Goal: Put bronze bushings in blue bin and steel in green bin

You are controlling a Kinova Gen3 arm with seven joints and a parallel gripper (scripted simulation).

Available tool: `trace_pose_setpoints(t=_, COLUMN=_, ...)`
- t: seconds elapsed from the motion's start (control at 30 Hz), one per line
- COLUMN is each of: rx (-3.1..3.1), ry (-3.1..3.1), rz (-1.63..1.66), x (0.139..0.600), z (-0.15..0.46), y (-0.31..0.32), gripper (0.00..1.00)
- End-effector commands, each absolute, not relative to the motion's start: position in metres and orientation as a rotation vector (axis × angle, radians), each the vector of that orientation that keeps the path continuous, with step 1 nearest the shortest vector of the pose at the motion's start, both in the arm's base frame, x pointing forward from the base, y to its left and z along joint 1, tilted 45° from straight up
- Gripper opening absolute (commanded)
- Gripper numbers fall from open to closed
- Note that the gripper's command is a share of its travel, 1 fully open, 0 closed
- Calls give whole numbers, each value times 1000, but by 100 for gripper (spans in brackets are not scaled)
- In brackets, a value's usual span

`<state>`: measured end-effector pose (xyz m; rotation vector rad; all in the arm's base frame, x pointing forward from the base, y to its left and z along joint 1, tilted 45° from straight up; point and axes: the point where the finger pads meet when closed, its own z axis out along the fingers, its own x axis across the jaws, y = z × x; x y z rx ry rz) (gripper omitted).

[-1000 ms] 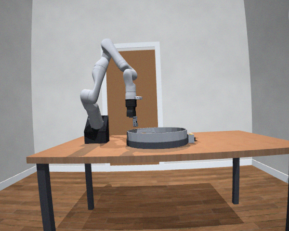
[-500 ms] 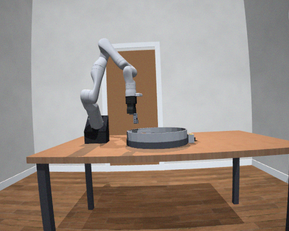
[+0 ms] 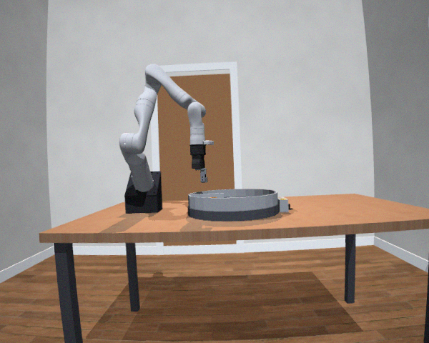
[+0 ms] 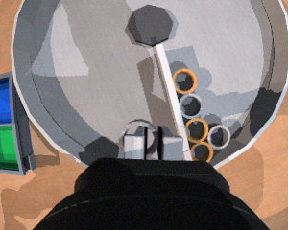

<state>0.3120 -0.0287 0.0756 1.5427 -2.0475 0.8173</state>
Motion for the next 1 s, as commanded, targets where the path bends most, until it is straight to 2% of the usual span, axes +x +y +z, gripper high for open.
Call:
trace_pose_setpoints(t=0.0, rx=1563, ry=-2008, rz=842, x=318, z=65, y=-16, gripper=0)
trace_pose_setpoints(t=0.23, rx=1563, ry=-2008, rz=842, x=324, z=27, y=22, gripper=0)
trace_pose_setpoints(t=0.4, rx=1563, ry=-2008, rz=842, x=324, z=27, y=22, gripper=0)
trace_pose_setpoints(t=0.83, rx=1563, ry=-2008, rz=842, x=335, z=-48, y=98, gripper=0)
trace_pose_setpoints(t=0.97, rx=1563, ry=-2008, rz=842, x=335, z=-48, y=98, gripper=0)
